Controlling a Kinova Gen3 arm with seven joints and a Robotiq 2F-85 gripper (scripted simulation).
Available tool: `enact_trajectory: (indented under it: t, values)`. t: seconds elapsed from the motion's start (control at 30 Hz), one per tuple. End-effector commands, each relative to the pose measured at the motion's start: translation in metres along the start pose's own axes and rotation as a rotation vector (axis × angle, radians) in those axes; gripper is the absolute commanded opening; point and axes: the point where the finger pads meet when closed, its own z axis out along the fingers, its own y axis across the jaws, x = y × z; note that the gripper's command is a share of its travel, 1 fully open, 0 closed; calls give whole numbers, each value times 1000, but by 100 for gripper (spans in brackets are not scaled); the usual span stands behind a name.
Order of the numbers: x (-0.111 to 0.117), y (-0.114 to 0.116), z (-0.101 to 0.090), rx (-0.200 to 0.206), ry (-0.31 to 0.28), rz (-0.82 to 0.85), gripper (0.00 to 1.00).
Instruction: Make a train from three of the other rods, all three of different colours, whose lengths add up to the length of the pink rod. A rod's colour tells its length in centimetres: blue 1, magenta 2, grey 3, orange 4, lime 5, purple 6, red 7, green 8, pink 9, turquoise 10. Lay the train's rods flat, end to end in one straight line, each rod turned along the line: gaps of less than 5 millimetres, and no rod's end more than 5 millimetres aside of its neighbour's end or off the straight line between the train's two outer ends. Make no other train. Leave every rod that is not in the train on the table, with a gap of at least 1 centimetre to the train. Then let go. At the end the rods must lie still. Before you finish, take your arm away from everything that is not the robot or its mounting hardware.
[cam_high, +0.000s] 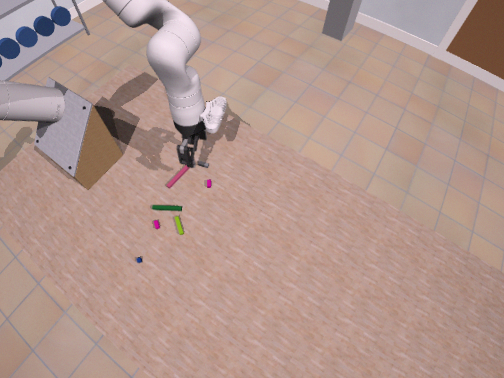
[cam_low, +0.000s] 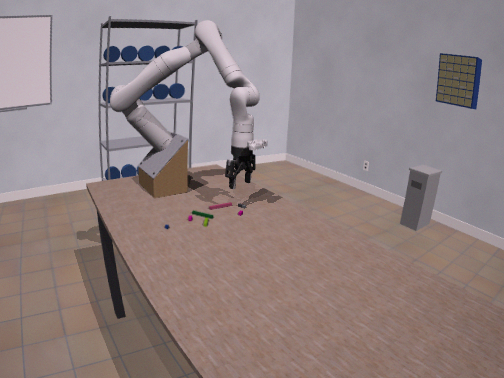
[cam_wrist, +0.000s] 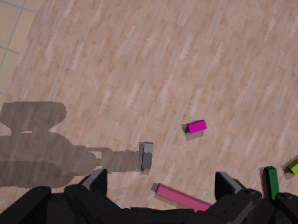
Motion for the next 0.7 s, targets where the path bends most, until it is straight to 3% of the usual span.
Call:
enact_trajectory:
  t: [0.0, 0.53, 0.57, 0.67]
  values:
    - [0, -8, 0, 0, 1, 36, 100]
    - [0, -15, 2, 3, 4, 82, 100]
    - [0, -15, 2, 3, 4, 82, 24]
    - [0, -15, 2, 3, 4, 82, 24]
